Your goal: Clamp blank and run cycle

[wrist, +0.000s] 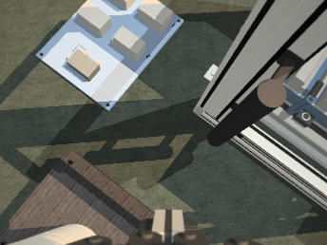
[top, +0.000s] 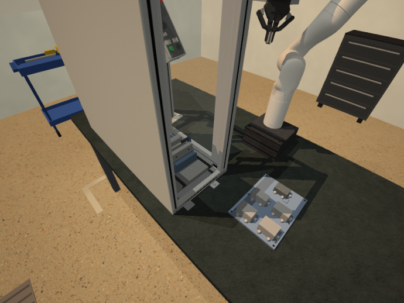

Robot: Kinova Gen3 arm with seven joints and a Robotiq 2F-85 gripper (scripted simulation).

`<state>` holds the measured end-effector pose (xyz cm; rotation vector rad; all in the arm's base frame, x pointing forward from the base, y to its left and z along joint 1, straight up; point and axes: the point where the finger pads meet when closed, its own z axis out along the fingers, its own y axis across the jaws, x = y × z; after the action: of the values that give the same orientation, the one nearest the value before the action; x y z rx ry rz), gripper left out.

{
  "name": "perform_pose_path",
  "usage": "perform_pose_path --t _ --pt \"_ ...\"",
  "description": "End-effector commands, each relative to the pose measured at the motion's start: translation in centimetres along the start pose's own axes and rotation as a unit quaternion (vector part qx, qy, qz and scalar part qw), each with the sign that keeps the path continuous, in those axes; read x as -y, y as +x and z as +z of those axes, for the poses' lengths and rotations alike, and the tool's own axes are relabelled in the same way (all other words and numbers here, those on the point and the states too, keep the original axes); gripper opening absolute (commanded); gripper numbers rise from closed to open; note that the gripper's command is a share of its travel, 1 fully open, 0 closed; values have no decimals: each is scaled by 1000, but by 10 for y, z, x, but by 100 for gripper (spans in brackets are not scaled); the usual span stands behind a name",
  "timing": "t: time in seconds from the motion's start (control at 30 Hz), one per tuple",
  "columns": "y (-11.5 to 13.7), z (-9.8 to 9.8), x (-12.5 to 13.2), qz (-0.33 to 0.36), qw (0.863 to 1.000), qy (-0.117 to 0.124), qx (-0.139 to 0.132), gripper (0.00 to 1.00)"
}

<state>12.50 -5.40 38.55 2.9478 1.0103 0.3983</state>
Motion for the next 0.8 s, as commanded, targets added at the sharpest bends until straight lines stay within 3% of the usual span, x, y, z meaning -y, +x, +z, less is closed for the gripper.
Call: perform_pose_path --t 0.0,0.37,0.53,0.77 --pt "36 9 13 -75 996 25 42 10" --pt "36 9 13 -75 996 25 42 10" --pt "81 21 30 -170 979 57 95 10" --pt "81 21 30 -170 979 57 95 10"
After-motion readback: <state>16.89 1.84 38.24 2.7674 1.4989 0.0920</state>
